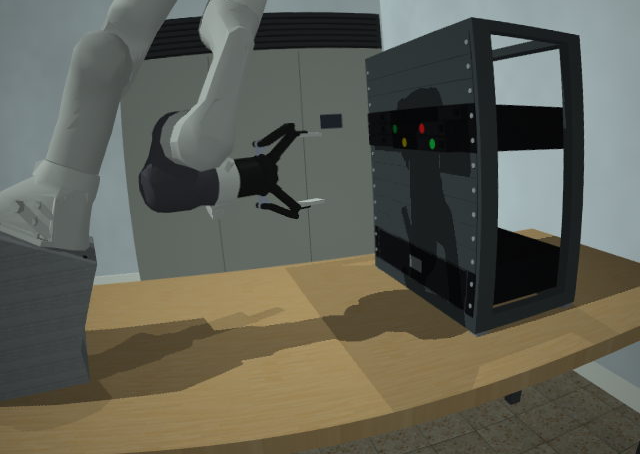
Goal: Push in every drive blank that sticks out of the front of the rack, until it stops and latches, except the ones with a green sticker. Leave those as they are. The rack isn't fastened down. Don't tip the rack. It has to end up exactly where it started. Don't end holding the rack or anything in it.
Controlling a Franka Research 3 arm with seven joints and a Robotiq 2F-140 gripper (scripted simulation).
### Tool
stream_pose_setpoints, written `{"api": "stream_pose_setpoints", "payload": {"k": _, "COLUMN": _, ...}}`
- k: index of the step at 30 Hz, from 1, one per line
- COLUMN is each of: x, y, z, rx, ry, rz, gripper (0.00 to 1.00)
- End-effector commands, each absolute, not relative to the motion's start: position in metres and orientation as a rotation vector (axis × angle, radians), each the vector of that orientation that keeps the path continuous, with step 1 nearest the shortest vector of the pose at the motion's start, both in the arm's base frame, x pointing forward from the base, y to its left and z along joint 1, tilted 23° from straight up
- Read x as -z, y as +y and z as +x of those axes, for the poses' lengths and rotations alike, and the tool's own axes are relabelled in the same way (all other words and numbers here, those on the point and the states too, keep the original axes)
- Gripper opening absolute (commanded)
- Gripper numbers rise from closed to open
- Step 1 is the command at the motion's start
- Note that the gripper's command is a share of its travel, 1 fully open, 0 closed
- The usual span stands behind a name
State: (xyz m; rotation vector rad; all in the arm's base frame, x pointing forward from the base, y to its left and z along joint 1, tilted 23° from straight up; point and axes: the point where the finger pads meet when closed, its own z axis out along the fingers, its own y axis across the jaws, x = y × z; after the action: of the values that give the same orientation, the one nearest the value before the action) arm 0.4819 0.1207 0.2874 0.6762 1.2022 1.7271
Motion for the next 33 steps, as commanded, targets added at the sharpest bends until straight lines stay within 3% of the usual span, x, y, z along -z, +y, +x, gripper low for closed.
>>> {"api": "stream_pose_setpoints", "payload": {"k": 1, "x": -0.293, "y": 0.094, "z": 0.49, "rx": -1.701, "ry": 1.159, "rz": 0.785, "gripper": 1.0}}
{"api": "stream_pose_setpoints", "payload": {"k": 33, "x": -0.334, "y": -0.035, "z": 0.501, "rx": -1.503, "ry": 0.921, "rz": 0.953, "gripper": 1.0}}
